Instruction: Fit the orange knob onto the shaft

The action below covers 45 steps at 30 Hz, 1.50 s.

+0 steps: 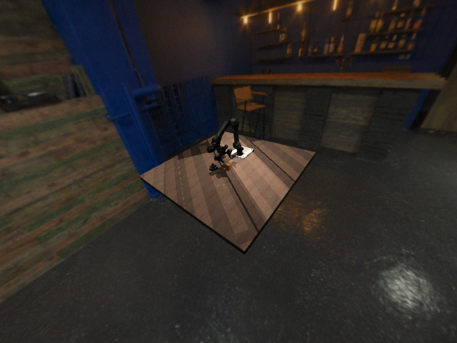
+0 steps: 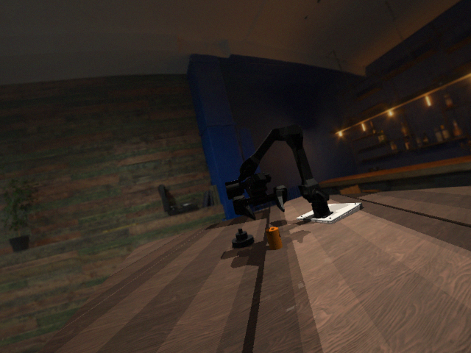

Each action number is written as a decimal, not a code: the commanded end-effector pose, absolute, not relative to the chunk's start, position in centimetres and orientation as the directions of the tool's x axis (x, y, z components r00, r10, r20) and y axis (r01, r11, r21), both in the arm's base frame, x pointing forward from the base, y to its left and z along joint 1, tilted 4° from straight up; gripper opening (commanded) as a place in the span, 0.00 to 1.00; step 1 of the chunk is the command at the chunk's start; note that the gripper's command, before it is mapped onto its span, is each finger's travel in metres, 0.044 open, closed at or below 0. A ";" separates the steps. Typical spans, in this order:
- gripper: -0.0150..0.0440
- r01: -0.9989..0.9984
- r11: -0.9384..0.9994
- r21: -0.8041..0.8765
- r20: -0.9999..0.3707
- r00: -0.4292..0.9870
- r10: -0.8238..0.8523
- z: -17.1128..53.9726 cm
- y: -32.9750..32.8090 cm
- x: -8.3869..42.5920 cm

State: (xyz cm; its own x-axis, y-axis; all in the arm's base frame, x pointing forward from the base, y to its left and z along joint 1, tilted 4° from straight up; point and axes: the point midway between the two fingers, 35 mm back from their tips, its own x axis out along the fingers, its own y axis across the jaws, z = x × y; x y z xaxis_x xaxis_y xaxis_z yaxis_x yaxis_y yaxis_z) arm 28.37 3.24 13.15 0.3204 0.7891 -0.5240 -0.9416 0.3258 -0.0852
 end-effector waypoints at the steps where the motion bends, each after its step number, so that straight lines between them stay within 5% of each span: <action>1: 1.00 -0.942 0.328 -0.074 -0.524 0.317 0.791 14.3 3.4 28.0; 6: 1.00 -0.956 0.295 0.008 -0.711 0.202 0.674 13.5 4.1 27.9; 11: 1.00 -0.950 0.312 0.033 -0.956 0.061 0.286 14.1 4.1 27.7; 15: 1.00 -0.942 0.329 -0.073 -0.997 0.070 -0.022 16.3 3.6 27.9; 31: 1.00 -0.917 0.390 -0.081 -0.997 0.072 -0.037 16.5 3.6 27.9; 38: 1.00 -0.469 0.881 -0.067 -0.997 0.072 -0.037 16.4 3.6 27.9; 45: 1.00 0.054 0.998 -0.033 -0.997 0.072 -0.037 16.4 3.6 27.9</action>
State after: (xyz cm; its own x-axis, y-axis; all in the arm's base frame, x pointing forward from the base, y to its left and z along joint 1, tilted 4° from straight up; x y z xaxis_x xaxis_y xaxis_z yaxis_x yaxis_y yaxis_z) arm 27.82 3.65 16.40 0.0717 -0.0296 -0.9970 -0.4871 0.8712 -0.0609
